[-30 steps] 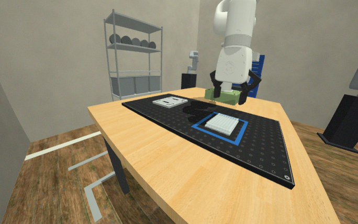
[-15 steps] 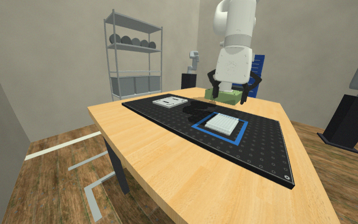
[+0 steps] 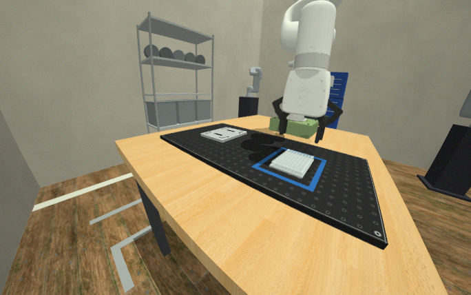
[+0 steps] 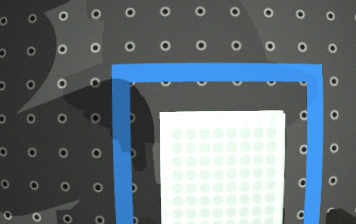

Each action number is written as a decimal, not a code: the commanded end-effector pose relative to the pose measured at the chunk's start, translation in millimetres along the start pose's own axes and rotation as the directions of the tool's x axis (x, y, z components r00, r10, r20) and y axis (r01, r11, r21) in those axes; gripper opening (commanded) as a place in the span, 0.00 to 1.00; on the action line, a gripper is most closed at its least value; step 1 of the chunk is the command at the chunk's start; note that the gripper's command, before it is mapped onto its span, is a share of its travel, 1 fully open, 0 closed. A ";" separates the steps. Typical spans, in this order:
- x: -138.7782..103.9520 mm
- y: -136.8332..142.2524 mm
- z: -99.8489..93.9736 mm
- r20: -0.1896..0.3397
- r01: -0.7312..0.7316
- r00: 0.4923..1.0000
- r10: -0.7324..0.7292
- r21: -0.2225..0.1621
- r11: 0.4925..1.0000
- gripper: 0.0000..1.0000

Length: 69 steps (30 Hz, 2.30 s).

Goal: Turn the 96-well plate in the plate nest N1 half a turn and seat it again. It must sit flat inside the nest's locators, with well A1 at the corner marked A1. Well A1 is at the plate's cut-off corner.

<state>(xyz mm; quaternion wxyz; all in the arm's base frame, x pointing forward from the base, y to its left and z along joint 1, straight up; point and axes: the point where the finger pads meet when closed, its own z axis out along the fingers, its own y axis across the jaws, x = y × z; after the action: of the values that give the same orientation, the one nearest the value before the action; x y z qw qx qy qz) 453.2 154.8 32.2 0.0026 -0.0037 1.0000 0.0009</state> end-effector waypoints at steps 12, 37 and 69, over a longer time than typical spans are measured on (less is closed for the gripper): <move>-1.9 0.6 20.9 0.006 0.000 1.000 0.000 0.001 1.000 1.00; -1.9 0.5 44.9 0.006 0.000 1.000 0.000 0.001 1.000 1.00; -2.0 0.5 60.3 0.006 0.000 1.000 0.000 0.001 1.000 1.00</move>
<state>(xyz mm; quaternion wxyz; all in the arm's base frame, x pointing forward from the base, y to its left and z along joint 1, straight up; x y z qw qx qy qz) 454.0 154.9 -28.2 0.0029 -0.0038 1.0000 0.0010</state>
